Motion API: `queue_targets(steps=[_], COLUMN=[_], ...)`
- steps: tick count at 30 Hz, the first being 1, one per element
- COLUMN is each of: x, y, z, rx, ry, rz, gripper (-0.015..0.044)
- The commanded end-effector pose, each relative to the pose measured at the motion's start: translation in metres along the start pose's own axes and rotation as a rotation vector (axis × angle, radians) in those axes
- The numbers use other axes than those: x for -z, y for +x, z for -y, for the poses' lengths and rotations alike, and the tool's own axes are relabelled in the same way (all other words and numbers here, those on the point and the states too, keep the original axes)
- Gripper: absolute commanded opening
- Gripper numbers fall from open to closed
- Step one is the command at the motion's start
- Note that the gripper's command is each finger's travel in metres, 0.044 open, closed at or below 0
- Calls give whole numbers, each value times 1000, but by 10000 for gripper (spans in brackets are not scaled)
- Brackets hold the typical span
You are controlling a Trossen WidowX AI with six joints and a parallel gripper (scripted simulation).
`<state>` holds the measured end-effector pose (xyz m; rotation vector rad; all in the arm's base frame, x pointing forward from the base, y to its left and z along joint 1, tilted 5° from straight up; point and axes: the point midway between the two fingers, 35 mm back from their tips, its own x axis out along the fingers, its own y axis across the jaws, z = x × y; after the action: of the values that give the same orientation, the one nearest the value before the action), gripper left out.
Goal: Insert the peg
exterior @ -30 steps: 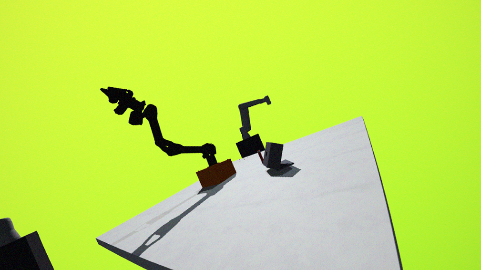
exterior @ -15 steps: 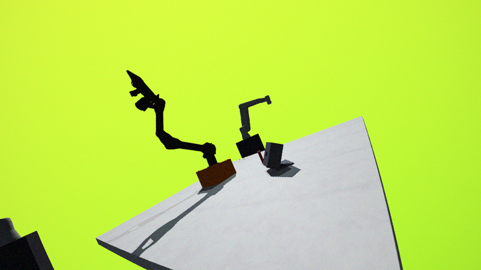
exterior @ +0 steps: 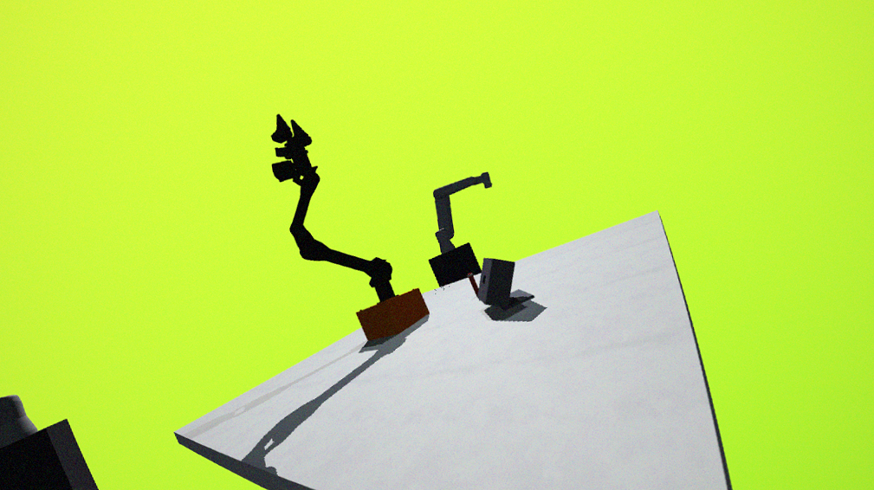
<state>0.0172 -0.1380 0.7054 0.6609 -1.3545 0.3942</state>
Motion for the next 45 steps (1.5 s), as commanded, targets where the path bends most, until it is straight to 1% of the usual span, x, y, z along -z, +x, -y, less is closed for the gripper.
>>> queue_targets(steps=[1,7,14,19,25,34,45], x=[35,86,151,174,222,309,409], y=[-1,-10,-30,-39,-61,-112,-203], z=[-42,-93,-140,-150,-171,-191,-188], rx=[-106,-253,-428,-456,-572,-805,-1173], ry=[-126,-308,-511,-504,-618,-844,-1085], rz=[-75,-177,-289,-340,-425,-570,-758], gripper=[440,440,440,440,440,440,440])
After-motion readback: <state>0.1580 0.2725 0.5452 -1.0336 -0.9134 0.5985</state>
